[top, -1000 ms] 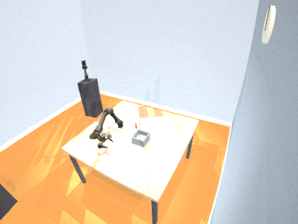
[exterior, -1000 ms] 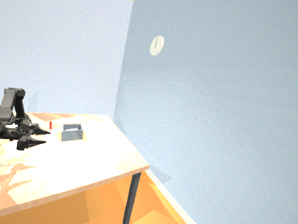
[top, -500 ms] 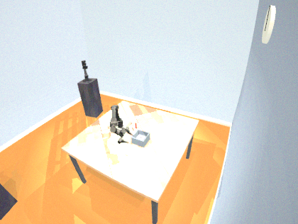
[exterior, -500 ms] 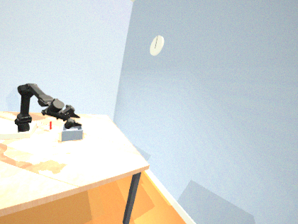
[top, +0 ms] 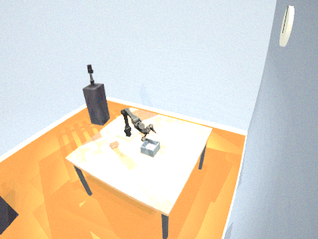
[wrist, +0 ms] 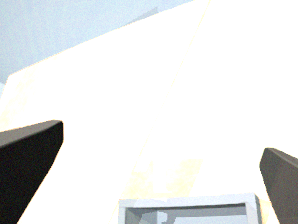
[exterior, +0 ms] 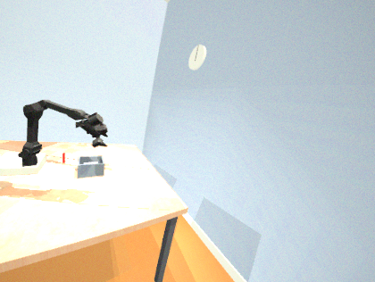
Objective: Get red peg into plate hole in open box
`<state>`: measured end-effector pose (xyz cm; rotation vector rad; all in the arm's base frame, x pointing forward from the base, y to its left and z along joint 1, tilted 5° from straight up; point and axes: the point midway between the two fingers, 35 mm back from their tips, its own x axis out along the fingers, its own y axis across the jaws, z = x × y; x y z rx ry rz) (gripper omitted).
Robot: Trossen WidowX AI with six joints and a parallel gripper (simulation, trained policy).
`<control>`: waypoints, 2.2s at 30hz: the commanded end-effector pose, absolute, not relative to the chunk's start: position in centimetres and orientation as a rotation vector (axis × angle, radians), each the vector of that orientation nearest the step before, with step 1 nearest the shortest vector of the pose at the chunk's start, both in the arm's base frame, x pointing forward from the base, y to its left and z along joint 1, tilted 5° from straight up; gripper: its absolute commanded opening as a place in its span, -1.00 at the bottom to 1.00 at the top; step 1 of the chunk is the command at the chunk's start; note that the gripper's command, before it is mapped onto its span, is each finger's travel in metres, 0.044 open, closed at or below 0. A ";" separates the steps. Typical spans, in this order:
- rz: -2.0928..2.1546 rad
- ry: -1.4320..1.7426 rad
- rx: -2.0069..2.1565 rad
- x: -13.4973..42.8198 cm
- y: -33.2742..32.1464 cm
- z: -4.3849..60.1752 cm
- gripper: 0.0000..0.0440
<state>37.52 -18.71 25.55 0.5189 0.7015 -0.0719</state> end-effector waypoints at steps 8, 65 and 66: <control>-0.169 0.947 0.716 36.0 -8.3 23.7 1.00; -0.905 1.347 0.740 19.5 8.1 2.2 0.96; -0.906 1.345 0.740 19.4 8.2 1.9 0.93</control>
